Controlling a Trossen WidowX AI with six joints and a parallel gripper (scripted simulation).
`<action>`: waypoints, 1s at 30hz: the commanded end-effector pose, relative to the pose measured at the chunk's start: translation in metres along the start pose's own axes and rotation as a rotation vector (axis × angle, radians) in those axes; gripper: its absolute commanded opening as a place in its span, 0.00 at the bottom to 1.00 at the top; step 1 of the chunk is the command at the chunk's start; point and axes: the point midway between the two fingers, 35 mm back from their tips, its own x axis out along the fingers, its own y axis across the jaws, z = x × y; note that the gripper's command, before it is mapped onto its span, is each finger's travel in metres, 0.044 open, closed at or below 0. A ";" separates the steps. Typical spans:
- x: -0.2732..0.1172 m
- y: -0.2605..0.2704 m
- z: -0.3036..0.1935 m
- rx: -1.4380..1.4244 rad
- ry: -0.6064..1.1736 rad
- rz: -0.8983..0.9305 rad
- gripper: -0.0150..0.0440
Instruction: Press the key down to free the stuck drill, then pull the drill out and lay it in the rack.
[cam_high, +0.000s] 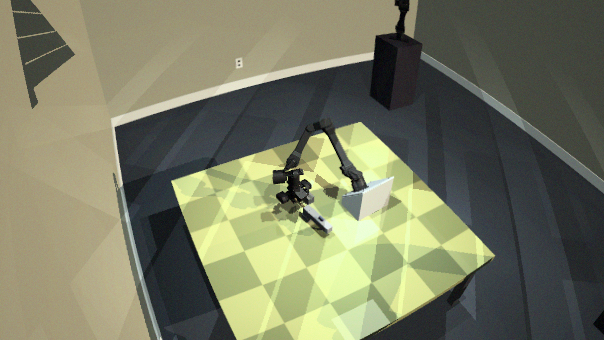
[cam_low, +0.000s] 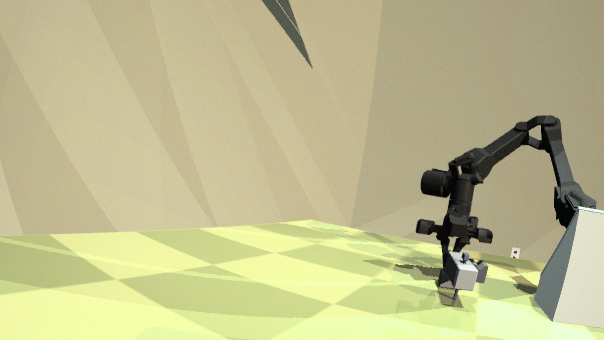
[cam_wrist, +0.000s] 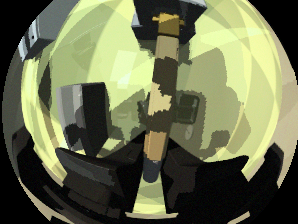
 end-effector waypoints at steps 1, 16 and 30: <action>-0.002 -0.002 -0.009 0.001 -0.001 -0.008 0.25; -0.002 -0.002 -0.030 0.002 0.000 -0.008 0.25; -0.008 0.001 -0.028 0.002 -0.001 -0.008 0.25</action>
